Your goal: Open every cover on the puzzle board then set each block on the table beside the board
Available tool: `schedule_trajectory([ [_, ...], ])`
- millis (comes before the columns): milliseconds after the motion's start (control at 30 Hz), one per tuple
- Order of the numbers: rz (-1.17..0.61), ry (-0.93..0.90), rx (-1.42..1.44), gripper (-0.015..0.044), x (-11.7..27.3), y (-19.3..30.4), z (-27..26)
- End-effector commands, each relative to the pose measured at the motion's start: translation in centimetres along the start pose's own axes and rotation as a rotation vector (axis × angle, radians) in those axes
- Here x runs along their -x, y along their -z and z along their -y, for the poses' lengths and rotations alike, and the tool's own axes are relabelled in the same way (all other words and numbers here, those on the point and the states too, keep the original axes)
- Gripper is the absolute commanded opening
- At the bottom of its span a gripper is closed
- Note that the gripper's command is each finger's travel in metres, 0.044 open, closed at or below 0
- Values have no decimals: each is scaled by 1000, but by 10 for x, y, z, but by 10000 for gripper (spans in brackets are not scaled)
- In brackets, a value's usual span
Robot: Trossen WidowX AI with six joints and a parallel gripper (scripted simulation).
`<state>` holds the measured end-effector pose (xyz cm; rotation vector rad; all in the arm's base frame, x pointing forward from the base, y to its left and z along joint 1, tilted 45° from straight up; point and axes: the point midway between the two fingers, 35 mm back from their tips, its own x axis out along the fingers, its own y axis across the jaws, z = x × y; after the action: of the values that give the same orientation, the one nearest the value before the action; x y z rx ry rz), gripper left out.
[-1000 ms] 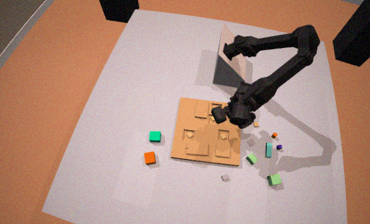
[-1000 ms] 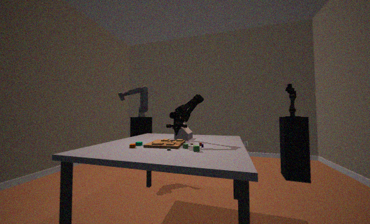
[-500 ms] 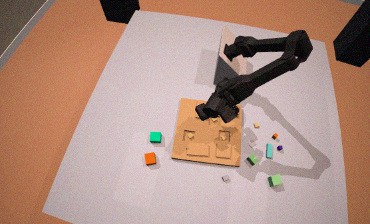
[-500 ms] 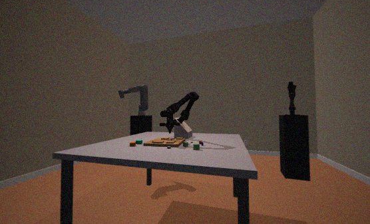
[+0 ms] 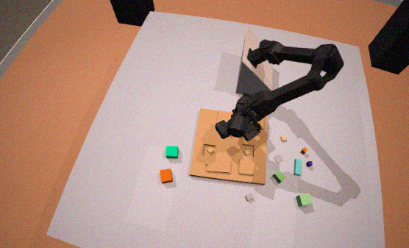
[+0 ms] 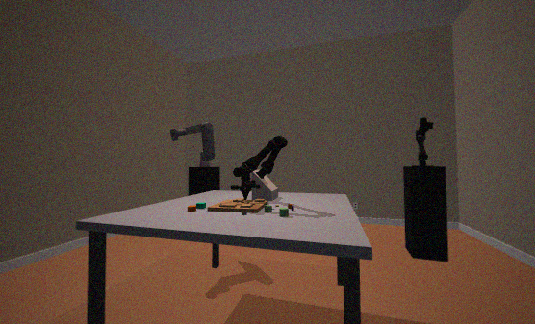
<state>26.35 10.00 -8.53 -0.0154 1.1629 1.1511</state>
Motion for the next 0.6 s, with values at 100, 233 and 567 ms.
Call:
schedule_trajectory([
  [100, 4, -6, -7, 0, -5, 1, -2],
  [233, 5, -6, -7, 0, -9, 1, -3],
  [567, 5, -6, -7, 0, -14, 1, -3],
])
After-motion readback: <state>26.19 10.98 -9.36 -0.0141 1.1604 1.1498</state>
